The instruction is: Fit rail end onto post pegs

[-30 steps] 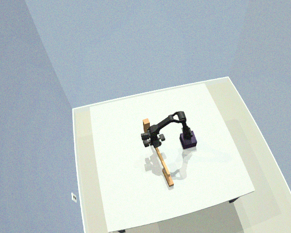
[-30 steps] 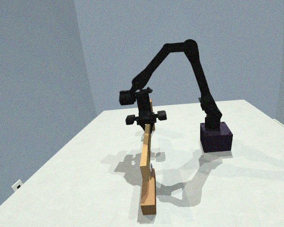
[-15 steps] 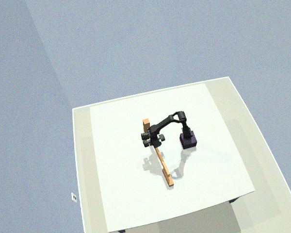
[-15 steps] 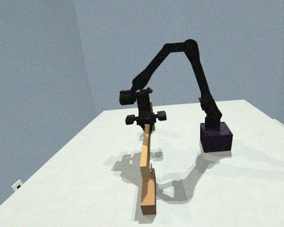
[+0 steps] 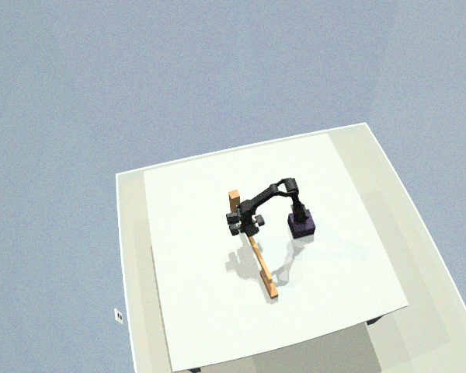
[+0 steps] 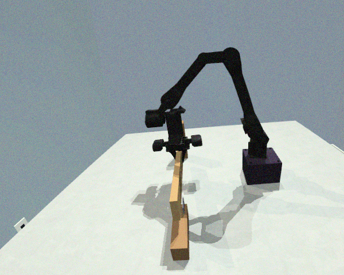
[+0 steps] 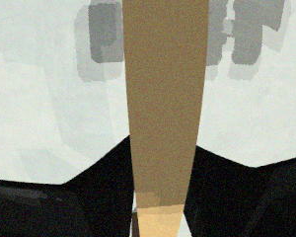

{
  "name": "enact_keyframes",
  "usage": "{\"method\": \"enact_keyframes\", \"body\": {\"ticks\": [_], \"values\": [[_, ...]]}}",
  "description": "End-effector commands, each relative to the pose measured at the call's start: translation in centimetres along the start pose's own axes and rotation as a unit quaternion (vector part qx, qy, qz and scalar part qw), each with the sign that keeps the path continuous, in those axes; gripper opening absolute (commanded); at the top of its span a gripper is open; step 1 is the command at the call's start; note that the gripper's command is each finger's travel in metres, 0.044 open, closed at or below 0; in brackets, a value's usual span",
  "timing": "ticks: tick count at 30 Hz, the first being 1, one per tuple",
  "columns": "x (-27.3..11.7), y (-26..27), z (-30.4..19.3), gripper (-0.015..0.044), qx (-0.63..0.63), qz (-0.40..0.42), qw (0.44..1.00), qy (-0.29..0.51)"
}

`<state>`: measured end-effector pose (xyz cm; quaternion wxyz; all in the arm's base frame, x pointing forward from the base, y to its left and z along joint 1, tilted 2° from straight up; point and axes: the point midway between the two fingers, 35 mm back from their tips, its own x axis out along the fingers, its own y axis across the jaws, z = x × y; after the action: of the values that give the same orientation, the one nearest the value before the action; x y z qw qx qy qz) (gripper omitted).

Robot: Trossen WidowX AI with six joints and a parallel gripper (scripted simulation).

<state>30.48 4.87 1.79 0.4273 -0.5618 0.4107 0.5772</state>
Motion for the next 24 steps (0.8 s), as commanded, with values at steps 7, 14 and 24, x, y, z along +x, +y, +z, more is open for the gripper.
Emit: {"method": "enact_keyframes", "body": {"ticks": [7,14,24], "values": [[-0.51,0.03,0.05,0.0,-0.001,-0.002,1.0,-0.001],[-0.38,-0.03,0.05,0.0,-0.001,-0.002,1.0,-0.001],[0.04,-0.06,0.05,0.0,-0.001,-0.002,1.0,-0.001]]}}
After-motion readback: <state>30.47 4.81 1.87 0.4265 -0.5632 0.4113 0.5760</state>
